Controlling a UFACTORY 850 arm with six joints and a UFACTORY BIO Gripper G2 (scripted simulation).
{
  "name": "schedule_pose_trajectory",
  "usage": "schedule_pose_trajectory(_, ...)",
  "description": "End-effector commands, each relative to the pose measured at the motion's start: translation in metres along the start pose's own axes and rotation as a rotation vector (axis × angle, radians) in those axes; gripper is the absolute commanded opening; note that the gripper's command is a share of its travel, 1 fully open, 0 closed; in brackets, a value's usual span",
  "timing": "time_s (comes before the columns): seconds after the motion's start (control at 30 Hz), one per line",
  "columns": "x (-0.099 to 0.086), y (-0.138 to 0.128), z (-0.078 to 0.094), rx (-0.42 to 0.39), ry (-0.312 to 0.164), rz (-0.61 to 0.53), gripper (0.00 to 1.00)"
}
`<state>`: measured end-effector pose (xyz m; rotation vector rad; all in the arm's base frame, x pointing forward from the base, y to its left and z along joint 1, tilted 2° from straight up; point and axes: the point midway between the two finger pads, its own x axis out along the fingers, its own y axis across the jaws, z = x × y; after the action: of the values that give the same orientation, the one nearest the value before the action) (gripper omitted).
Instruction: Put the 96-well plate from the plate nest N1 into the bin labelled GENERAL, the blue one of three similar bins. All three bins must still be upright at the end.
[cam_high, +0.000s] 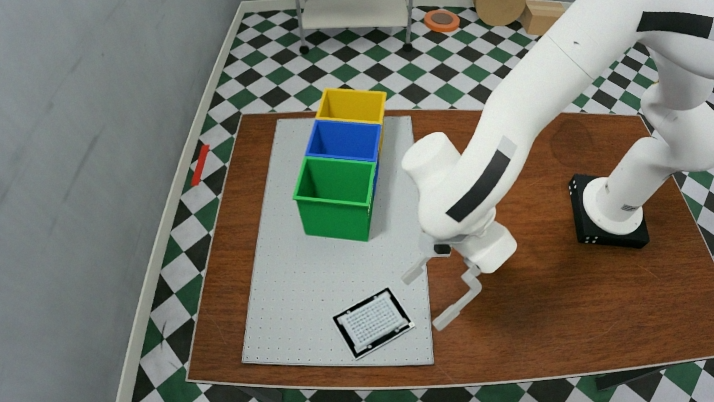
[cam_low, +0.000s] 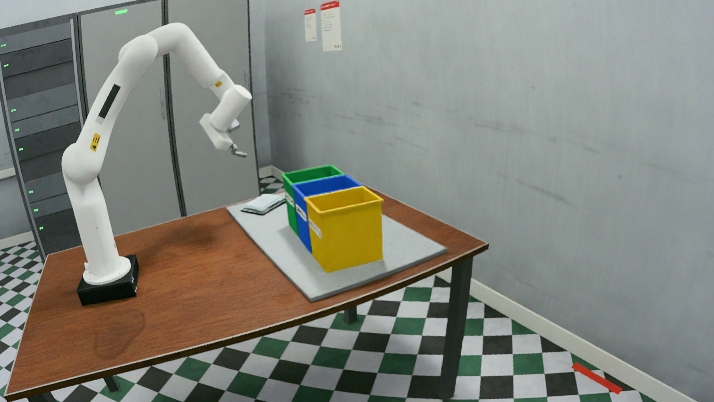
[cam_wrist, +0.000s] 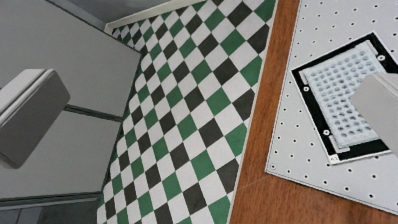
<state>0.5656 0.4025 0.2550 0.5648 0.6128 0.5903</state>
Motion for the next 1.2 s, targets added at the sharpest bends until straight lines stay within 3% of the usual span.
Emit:
schedule_pose_trajectory(0.0,0.0,0.001,0.001,-0.001,-0.002,0.002,1.0)
schedule_pose_trajectory(0.03,0.0,0.001,0.001,-0.001,-0.002,0.002,1.0)
schedule_pose_trajectory(0.07,-0.002,-0.003,0.004,-0.021,-0.023,-0.015,0.37)
schedule_pose_trajectory(0.13,-0.003,-0.012,0.008,-0.066,-0.051,-0.055,0.37)
schedule_pose_trajectory(0.3,-0.007,-0.034,0.017,-0.072,-0.054,-0.06,0.37)
schedule_pose_trajectory(0.4,-0.01,-0.047,0.023,-0.137,-0.104,-0.117,0.37)
schedule_pose_trajectory(0.6,-0.015,-0.065,0.032,-0.14,-0.106,-0.119,0.37)
schedule_pose_trajectory(0.7,-0.019,-0.078,0.038,-0.204,-0.16,-0.174,0.37)
schedule_pose_trajectory(0.87,-0.026,-0.099,0.049,-0.205,-0.16,-0.175,0.37)
schedule_pose_trajectory(0.97,-0.031,-0.111,0.056,-0.267,-0.216,-0.227,0.37)
schedule_pose_trajectory(1.17,-0.038,-0.128,0.066,-0.267,-0.216,-0.227,0.37)
